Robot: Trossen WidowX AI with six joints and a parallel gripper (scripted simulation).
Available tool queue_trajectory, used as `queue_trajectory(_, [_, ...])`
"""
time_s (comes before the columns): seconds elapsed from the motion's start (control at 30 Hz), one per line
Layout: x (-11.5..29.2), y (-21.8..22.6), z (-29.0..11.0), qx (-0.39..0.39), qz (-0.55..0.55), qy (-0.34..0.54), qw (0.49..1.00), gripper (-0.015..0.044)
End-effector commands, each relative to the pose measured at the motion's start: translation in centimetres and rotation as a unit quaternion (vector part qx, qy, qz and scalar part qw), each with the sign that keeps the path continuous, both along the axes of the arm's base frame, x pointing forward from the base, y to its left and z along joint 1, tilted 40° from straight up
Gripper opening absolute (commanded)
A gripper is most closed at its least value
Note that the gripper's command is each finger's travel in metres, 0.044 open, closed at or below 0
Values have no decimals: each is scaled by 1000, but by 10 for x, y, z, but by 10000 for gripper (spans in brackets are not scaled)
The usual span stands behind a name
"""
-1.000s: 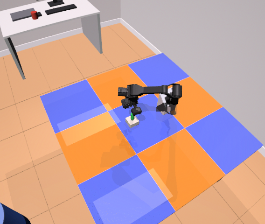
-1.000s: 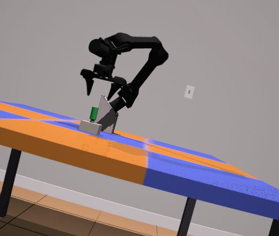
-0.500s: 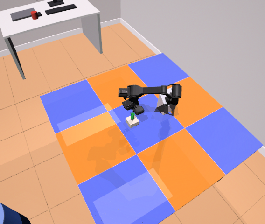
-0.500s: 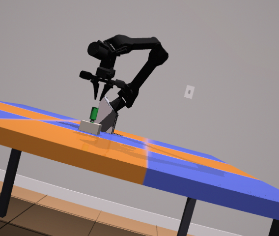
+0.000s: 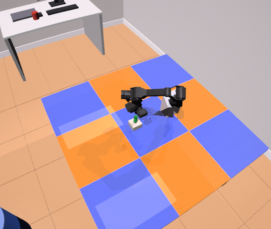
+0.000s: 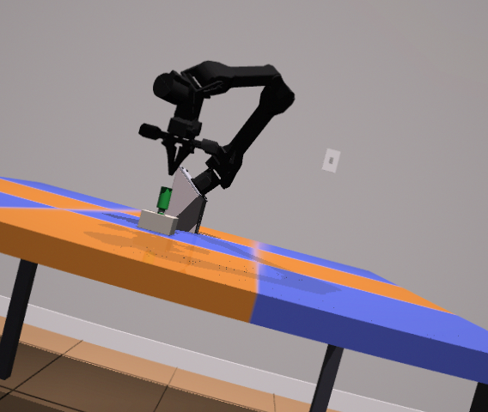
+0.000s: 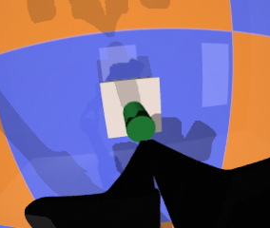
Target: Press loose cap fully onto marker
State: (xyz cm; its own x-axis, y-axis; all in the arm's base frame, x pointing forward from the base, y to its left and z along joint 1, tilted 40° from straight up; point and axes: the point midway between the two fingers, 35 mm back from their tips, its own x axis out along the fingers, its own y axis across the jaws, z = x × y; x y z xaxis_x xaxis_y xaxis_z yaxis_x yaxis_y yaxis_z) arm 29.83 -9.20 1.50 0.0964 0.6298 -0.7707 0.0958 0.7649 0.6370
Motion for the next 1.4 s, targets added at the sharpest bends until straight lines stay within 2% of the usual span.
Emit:
queue_trajectory(0.0, [0,2,-3,0,2,-1,1000,0])
queue_trajectory(0.83, [4,25,-31,0,2,-1,1000,0])
queue_trajectory(1.1, [5,21,-26,-3,2,-7,1000,0])
queue_trajectory(1.17, [6,14,-19,-4,1,-7,1000,0])
queue_trajectory(1.37, [-3,-35,40,-4,1,-5,1000,0])
